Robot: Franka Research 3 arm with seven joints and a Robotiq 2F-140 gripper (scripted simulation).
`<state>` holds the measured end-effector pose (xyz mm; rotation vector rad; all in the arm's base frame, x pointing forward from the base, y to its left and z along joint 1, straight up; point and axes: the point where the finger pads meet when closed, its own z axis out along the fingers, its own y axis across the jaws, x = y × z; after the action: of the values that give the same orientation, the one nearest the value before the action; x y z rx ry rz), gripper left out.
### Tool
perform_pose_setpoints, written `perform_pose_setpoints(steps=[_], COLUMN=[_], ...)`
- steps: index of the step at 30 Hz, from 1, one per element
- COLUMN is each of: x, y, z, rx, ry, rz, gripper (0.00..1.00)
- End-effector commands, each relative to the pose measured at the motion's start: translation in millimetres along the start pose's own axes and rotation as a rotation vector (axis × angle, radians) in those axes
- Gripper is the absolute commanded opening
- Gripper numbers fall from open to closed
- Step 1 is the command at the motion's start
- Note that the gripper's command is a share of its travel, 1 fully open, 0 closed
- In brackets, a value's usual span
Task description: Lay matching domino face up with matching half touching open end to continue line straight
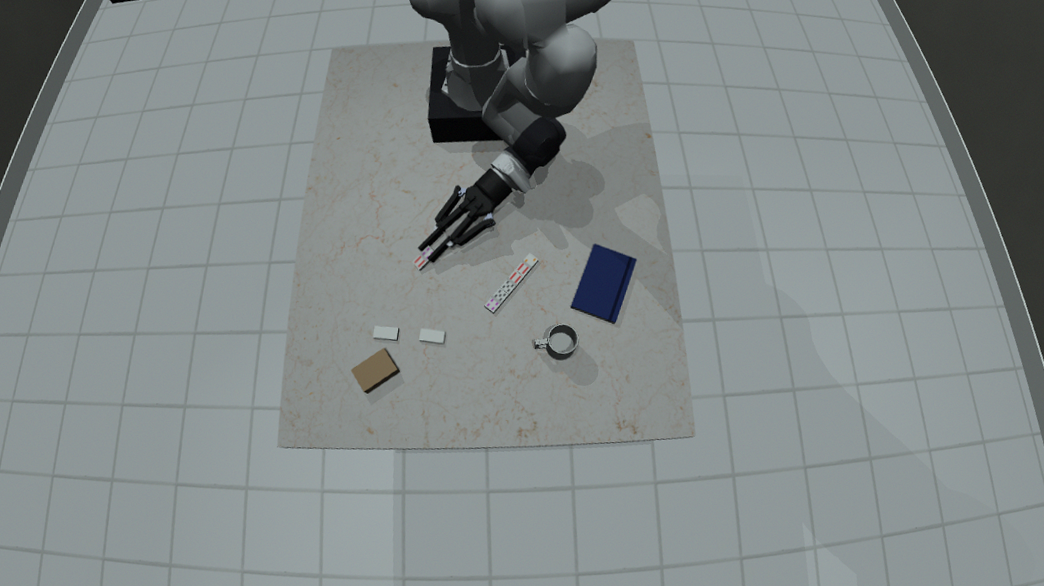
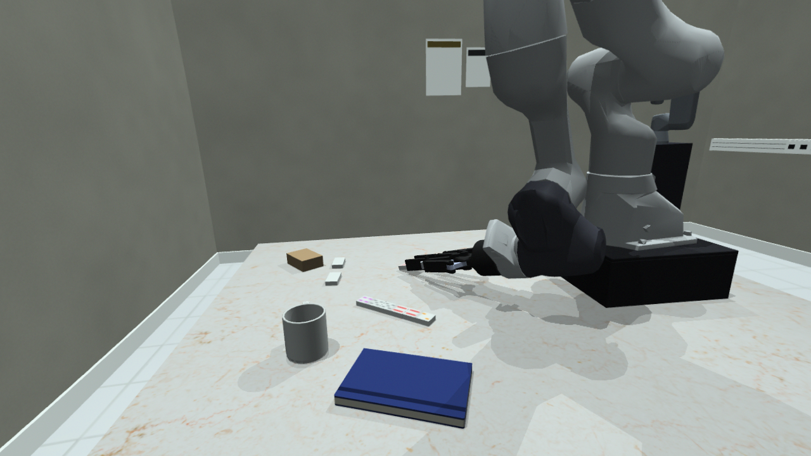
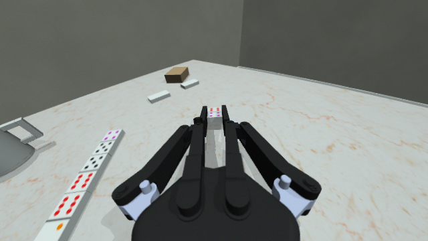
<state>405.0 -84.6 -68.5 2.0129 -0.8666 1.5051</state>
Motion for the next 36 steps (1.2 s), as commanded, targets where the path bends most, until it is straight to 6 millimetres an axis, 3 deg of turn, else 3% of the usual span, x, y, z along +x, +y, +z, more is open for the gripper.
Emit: perform_pose_setpoints(steps=[1,2,36], x=[0.1,0.1,0.1], y=[-1.2,-1.2,-1.2], z=[-0.3,-0.3,-0.3], rx=[0.002,0.002,0.002], ry=[0.002,0.002,0.002], rz=[0.006,0.006,0.006], gripper=[0.23,0.34,0.34])
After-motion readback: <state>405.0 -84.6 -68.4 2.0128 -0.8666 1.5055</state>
